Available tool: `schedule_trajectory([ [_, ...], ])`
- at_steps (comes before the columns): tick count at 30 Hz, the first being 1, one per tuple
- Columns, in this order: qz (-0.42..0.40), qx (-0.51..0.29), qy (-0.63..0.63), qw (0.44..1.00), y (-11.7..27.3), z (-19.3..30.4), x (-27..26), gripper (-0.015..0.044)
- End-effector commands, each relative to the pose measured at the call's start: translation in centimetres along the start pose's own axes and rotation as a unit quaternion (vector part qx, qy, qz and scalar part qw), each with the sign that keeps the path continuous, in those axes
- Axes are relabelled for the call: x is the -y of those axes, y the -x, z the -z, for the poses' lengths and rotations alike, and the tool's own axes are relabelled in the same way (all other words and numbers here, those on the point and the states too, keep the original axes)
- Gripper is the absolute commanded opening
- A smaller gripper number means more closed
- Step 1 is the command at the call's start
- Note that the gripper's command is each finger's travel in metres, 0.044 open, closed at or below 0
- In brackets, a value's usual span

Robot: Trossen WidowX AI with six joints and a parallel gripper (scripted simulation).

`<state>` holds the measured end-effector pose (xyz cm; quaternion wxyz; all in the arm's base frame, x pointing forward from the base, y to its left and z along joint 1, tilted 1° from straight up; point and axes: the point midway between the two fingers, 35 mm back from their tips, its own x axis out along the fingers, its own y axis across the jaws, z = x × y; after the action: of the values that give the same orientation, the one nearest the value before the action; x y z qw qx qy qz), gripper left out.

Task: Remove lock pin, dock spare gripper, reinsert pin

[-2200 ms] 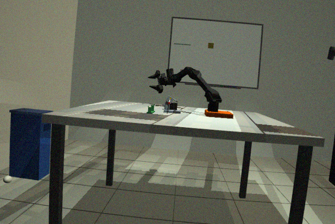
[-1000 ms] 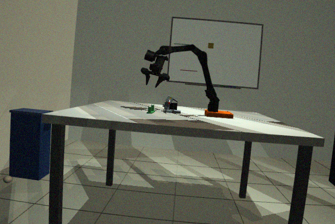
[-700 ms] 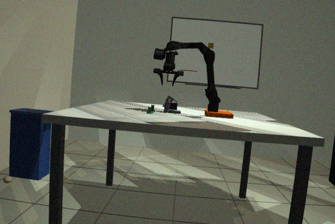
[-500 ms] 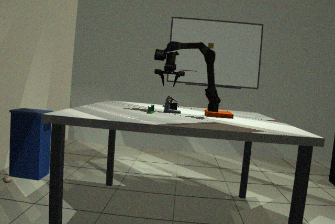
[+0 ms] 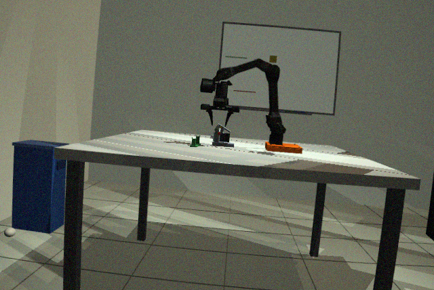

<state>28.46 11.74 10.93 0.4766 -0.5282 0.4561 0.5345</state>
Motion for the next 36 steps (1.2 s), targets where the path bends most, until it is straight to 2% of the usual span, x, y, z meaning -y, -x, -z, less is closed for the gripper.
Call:
schedule_trajectory([
  [1,-0.001,-0.003,0.001,1.0,-0.7,0.1,-0.1,0.03],
  [36,-0.001,-0.003,0.001,1.0,-5.9,0.2,-0.5,0.03],
])
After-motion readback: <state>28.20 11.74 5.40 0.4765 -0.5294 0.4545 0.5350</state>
